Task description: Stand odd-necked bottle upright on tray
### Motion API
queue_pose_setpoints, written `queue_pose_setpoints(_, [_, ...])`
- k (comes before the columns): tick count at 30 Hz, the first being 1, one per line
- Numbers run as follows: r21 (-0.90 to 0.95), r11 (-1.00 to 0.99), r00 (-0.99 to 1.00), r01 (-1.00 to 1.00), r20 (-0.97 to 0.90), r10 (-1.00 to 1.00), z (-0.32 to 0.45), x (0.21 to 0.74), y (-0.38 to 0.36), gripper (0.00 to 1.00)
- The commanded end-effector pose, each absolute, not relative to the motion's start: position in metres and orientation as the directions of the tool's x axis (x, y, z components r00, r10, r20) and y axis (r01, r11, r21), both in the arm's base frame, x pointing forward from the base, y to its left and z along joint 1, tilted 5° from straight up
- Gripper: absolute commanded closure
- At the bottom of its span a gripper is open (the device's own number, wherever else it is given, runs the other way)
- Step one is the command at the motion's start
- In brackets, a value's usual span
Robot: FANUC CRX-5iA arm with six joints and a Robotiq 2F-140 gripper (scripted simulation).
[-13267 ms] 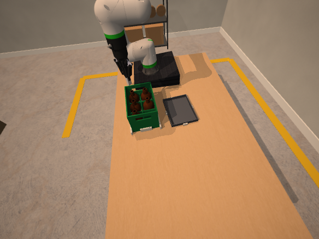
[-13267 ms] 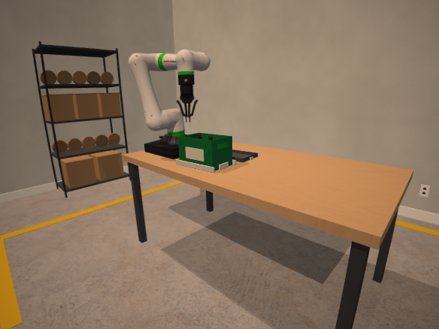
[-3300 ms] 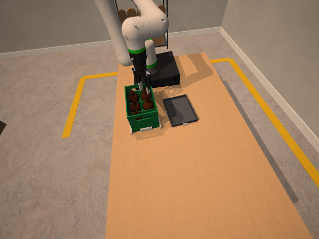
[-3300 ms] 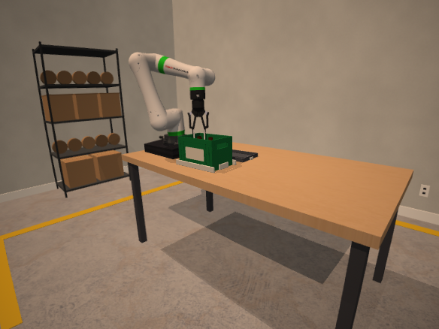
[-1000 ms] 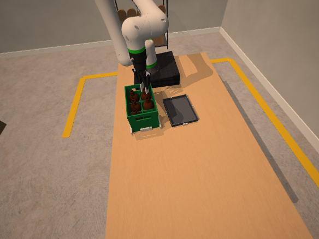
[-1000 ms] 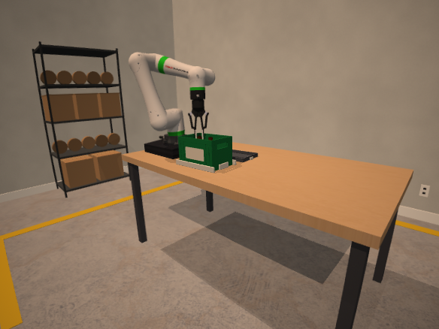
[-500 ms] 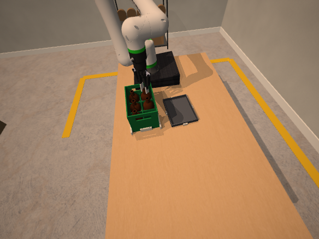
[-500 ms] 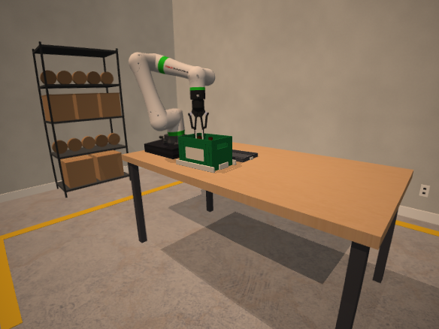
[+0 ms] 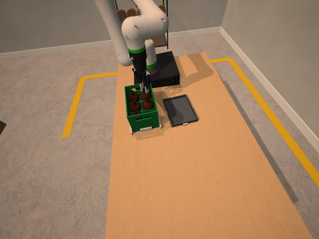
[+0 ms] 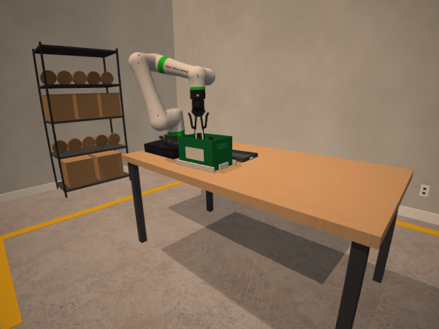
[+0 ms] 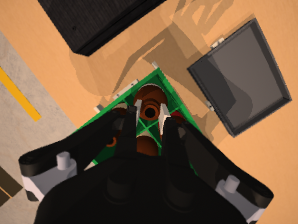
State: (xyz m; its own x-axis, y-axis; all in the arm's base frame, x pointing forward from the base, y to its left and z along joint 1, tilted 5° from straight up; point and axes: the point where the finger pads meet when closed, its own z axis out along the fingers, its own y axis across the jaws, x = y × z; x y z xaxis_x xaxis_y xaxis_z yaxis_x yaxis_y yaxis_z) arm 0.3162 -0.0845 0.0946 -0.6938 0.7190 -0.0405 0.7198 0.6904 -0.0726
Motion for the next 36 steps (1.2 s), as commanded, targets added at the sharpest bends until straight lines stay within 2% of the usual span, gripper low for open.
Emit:
queue_pose_setpoints(1, [-0.072,0.691,-0.694,0.720,-0.042,0.719,0.097,0.317,-0.084,0.90])
queue_pose_setpoints(36, [-0.072,0.691,-0.694,0.720,-0.042,0.719,0.129,0.317,-0.080,0.90])
